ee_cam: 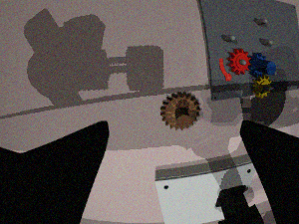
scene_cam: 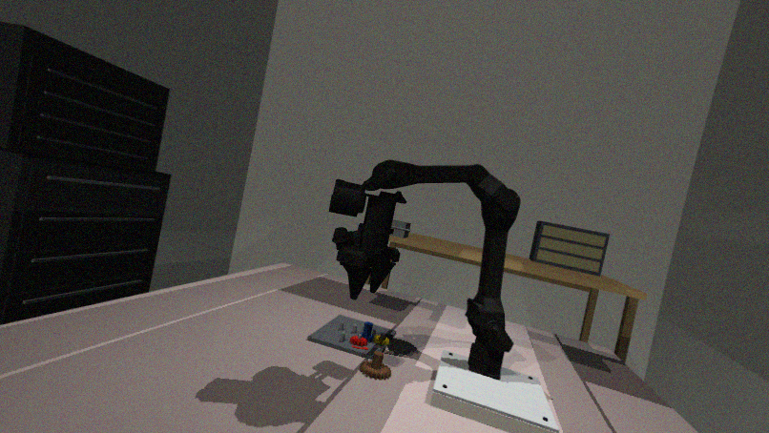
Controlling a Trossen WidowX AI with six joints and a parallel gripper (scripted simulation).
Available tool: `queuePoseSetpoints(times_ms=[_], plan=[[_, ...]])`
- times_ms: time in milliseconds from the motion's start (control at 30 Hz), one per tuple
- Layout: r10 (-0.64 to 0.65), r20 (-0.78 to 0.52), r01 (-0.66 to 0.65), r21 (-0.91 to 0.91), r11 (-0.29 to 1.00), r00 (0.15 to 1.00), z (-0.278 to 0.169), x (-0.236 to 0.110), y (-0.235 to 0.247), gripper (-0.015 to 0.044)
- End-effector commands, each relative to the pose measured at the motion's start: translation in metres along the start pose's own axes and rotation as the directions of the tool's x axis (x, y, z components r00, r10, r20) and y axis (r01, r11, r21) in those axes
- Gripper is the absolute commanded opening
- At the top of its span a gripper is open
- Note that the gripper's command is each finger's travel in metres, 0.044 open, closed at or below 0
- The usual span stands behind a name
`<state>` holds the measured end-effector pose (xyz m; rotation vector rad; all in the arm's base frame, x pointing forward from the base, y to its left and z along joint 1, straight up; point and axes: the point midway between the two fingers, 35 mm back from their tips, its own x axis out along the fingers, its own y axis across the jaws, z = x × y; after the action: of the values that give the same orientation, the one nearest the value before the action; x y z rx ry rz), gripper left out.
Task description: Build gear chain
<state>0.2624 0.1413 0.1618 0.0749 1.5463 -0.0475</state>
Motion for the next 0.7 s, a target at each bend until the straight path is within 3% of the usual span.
queuePoseSetpoints(times_ms=[0, 233, 667], plan=[[0.005, -0.001, -0.005, 0.003, 1.000, 1.000, -0.022, -0.007, 0.039, 0.0440], [0.009, -0.008, -0.009, 0.001, 1.000, 1.000, -0.087, -0.019, 0.105, 0.0440], [0.009, -0.008, -0.009, 0.002, 1.000, 1.000, -0.089, -0.019, 0.107, 0.0440]])
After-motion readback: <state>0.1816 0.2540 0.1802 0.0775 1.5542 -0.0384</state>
